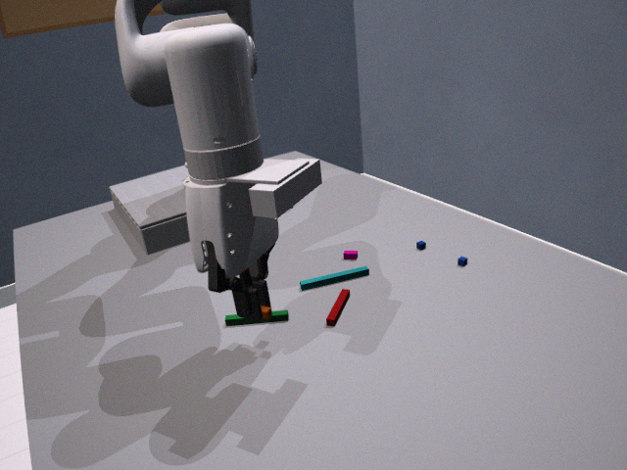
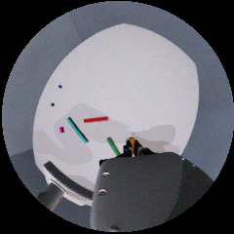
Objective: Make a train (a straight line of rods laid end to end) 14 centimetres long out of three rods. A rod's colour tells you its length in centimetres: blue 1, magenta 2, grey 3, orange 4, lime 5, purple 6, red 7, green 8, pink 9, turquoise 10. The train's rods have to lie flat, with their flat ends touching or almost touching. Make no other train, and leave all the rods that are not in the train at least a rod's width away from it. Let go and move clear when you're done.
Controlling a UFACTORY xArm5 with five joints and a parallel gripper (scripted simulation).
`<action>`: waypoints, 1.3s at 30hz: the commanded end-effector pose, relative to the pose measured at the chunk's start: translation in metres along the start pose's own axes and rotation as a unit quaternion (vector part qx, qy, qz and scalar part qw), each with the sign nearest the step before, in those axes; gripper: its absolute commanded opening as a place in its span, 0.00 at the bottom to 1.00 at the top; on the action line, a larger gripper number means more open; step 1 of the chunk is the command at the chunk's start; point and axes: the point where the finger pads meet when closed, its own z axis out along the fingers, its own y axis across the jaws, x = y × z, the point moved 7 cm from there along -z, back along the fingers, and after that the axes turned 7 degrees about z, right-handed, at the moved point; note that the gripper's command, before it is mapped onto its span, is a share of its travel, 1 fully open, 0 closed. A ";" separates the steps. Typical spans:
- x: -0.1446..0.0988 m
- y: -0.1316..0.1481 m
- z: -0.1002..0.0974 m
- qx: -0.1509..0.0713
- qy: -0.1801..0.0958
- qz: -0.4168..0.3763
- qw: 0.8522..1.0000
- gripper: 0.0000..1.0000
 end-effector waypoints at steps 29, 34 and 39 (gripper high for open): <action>0.027 -0.095 -0.057 0.001 -0.002 -0.043 0.999 0.04; 0.032 -0.142 -0.057 0.001 -0.003 -0.065 0.998 0.04; 0.032 -0.184 -0.056 0.001 -0.004 -0.085 0.996 0.04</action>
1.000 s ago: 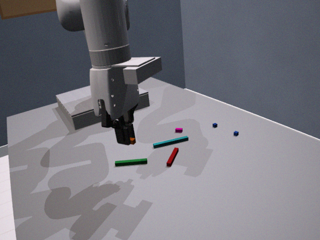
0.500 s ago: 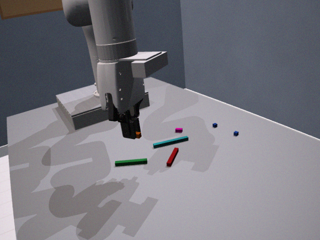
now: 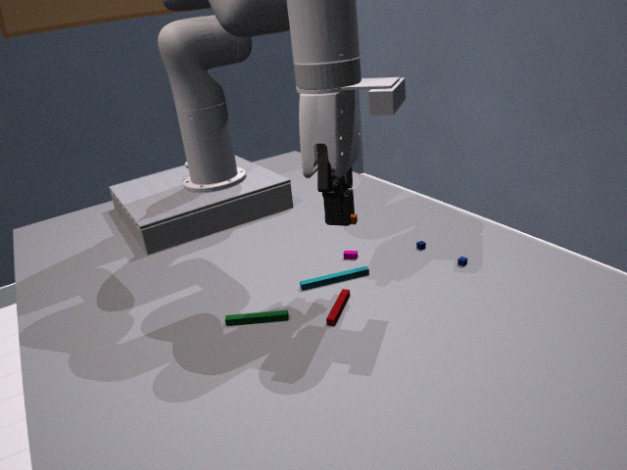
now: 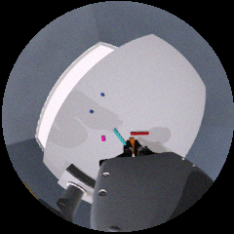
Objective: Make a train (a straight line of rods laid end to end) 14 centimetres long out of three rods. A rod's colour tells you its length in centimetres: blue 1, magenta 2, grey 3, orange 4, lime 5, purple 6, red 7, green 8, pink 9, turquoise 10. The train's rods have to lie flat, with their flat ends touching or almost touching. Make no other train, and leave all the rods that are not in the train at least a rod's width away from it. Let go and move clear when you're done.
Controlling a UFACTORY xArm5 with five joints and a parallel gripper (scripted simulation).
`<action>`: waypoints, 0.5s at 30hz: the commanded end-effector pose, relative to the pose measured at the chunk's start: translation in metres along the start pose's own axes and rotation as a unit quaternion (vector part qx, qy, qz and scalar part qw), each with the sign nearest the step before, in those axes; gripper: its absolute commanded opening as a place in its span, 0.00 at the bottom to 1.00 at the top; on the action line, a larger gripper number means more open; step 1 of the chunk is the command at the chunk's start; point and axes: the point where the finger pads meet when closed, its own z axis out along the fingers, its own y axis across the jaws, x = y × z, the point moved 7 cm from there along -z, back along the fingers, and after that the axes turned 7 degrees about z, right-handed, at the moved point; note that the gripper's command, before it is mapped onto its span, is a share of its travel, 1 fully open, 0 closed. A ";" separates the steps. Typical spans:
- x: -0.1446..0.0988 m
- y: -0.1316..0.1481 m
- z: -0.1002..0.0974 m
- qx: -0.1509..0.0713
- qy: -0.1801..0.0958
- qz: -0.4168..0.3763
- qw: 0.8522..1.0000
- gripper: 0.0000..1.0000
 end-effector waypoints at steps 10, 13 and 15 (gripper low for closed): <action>0.006 -0.092 0.000 -0.002 0.001 -0.043 0.999 0.04; 0.006 -0.092 0.000 -0.002 0.001 -0.043 0.999 0.04; 0.006 -0.092 0.000 -0.002 0.001 -0.043 0.999 0.04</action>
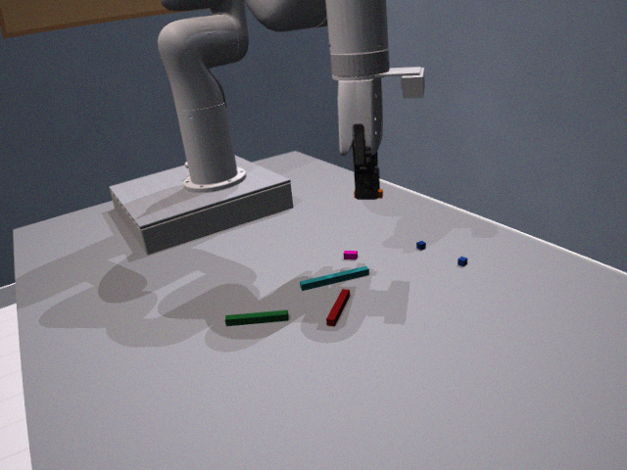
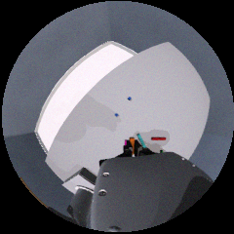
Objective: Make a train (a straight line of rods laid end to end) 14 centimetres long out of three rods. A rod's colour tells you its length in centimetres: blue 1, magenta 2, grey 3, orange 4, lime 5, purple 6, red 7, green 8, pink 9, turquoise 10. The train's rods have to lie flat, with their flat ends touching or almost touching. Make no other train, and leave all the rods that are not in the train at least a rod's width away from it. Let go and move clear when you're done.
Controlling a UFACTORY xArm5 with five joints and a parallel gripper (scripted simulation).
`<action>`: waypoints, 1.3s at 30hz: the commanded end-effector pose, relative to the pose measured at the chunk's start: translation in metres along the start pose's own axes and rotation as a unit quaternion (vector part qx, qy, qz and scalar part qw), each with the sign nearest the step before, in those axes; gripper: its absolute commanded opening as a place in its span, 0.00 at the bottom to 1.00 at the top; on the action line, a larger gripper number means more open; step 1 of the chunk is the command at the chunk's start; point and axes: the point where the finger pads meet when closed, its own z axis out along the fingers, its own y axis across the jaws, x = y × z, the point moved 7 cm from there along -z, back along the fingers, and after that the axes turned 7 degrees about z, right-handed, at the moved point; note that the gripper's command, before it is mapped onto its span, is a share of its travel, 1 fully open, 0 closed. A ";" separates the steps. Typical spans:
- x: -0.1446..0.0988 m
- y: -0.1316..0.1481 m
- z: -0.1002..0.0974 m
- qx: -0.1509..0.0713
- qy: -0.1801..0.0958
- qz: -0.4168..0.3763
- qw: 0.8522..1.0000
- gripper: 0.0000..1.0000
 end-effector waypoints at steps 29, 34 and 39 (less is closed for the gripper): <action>0.001 0.000 0.061 -0.001 0.001 0.000 1.000 0.04; 0.001 0.000 0.075 -0.001 0.001 0.000 1.000 0.04; 0.001 0.001 0.085 -0.001 0.001 0.000 1.000 0.04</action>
